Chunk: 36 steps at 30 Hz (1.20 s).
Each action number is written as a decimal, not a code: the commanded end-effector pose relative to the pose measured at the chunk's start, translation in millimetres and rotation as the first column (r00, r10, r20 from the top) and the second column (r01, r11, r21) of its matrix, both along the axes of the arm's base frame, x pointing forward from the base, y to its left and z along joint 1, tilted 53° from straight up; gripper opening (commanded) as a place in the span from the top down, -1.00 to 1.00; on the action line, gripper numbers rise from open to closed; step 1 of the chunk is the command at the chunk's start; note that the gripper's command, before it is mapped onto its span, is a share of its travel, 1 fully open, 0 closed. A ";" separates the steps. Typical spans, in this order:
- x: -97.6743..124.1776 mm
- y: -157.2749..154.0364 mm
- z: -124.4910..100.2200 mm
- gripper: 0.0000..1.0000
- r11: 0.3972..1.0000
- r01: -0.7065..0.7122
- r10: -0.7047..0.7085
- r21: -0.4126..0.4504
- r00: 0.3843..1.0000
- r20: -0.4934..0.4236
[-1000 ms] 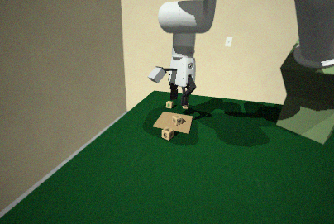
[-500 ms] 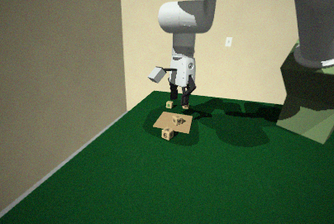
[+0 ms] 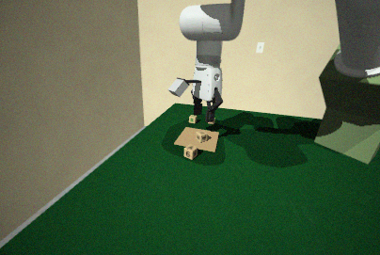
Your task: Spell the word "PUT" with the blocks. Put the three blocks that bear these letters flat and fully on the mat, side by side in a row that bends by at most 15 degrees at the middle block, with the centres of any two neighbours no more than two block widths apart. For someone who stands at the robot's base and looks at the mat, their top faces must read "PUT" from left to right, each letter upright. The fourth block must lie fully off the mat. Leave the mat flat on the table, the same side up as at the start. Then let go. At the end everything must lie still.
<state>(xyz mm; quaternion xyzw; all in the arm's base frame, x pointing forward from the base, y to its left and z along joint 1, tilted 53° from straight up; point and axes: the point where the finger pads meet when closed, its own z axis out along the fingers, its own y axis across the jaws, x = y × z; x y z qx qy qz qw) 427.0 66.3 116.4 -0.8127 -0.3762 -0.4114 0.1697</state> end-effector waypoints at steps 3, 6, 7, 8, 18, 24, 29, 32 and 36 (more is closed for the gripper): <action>3.8 3.2 -3.3 -0.37 1.000 0.001 -0.001 0.000 1.000 0.001; 6.1 5.8 -5.9 -0.37 1.000 0.001 -0.001 0.000 1.000 0.001; 7.0 6.6 -6.8 -0.37 1.000 0.001 -0.001 0.000 1.000 0.001; 7.8 7.6 -7.7 -0.37 1.000 0.001 -0.001 0.000 1.000 0.001; 16.5 17.0 -17.4 -0.37 1.000 0.001 -0.001 0.000 1.000 0.001; 19.6 20.3 -20.7 -0.37 1.000 0.001 -0.001 0.000 1.000 0.001; 22.5 23.5 -24.0 -0.37 1.000 0.001 -0.001 0.000 1.000 0.001; 23.7 24.8 -25.3 -0.37 1.000 0.001 -0.001 0.000 1.000 0.001; 24.5 25.6 -26.2 -0.37 1.000 0.001 -0.001 0.000 1.000 0.001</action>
